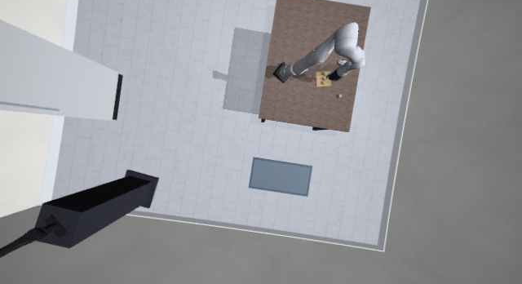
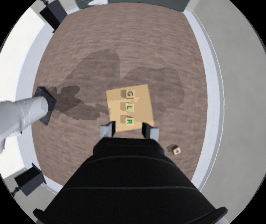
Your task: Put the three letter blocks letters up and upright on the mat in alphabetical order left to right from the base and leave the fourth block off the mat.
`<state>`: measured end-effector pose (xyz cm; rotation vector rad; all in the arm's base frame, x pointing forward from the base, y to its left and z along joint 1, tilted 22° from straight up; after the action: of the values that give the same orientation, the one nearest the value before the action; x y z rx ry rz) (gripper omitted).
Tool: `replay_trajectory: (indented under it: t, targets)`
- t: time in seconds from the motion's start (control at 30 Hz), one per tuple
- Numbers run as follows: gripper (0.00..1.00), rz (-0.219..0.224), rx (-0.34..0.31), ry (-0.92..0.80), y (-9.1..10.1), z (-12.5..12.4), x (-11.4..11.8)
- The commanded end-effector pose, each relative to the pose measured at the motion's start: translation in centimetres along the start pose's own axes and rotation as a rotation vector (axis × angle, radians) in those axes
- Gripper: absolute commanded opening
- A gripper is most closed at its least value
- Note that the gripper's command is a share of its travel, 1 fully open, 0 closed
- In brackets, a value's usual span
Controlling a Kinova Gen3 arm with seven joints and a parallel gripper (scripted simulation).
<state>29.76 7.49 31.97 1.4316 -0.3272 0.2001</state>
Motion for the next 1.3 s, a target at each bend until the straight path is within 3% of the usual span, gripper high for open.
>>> replay_trajectory:
  t: [0.0, 0.2, 0.37, 1.27]
  targets:
    - [1.00, 0.025, -0.006, 0.010, 2.5, 0.2, 0.2]
    - [1.00, 0.020, -0.005, 0.010, 4.6, 0.2, 0.1]
    - [1.00, 0.018, -0.006, 0.011, 5.0, 0.2, 0.0]
    - [1.00, 0.014, -0.008, 0.011, 5.0, 0.3, -0.2]
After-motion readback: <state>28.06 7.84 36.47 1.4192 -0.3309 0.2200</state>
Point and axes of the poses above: the point where the finger pads meet when closed, its own y axis back along the fingers, its own x axis across the jaws, z = x × y, the point moved 9 cm from there along y, back along the fingers, and after that the axes turned 15 degrees about -y, right-handed, at the moved point
